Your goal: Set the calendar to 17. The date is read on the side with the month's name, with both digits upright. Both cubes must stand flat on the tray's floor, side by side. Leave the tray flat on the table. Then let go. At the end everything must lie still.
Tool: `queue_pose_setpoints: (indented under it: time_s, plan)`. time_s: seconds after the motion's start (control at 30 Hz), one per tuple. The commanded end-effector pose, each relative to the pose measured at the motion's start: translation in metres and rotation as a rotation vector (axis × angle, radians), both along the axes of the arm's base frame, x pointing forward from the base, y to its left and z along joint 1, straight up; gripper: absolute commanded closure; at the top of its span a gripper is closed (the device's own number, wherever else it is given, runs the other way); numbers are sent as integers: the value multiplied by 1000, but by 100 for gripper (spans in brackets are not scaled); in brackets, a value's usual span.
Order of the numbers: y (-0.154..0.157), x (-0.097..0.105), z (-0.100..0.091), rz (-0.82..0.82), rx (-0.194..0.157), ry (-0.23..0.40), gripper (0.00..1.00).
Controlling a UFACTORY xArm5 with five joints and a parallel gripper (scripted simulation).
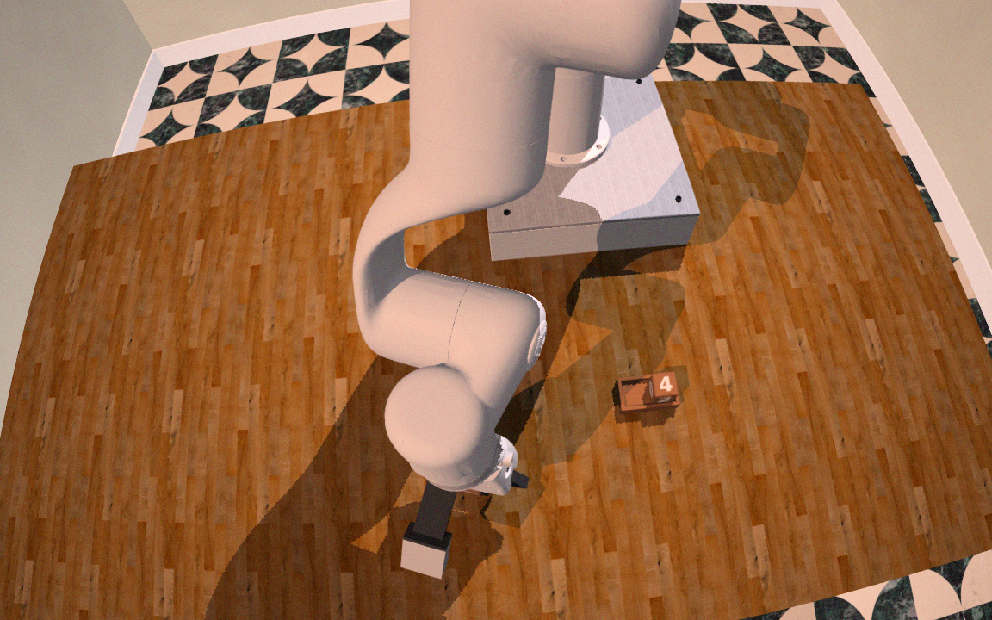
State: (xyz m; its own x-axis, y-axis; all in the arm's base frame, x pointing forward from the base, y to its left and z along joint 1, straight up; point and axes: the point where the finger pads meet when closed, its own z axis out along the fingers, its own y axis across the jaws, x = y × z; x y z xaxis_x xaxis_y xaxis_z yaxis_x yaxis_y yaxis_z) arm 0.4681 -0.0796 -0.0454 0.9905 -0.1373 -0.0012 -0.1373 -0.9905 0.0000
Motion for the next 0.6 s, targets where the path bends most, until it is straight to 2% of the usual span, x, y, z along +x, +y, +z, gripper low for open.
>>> queue_pose_setpoints:
  time_s: [0.0, 0.2, 0.3, 0.4, 0.57]
  plan:
    - [0, 1, 1, 0, -1, -4, 73]
    - [0, 1, 3, 0, -1, -4, 73]
    - [0, 1, 11, 0, -1, -4, 73]
    - [0, 1, 27, 0, -1, -4, 73]
    - [0, 1, 65, 0, -1, -4, 73]
